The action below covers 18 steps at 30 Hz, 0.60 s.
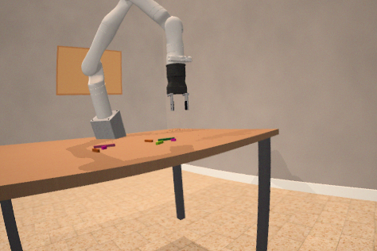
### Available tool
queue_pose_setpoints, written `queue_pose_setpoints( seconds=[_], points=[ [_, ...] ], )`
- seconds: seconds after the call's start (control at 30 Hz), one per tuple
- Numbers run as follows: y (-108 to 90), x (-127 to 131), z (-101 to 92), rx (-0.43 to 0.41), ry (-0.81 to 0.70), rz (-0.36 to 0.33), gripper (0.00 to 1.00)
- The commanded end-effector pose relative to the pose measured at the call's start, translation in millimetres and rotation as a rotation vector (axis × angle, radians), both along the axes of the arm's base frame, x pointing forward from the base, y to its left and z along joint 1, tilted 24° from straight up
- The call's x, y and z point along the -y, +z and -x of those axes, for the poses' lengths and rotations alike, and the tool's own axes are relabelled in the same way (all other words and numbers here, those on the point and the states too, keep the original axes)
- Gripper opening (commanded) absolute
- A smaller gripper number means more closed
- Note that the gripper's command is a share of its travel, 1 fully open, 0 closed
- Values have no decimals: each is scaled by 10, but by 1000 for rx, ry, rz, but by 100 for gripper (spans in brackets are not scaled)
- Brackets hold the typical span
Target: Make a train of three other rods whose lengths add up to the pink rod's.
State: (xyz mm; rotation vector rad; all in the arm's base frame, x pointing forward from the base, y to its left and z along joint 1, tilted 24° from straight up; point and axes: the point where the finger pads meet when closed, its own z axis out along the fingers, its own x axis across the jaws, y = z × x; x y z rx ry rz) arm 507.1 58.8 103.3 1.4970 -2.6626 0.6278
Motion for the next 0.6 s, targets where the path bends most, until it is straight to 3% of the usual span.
queue_pose_setpoints(
  seconds=[0.0, 0.57],
  points=[
    [3, -19, 1, 1, 4, 0, 100],
    [-87, -106, 101, 14, -30, -8, 100]
  ],
)
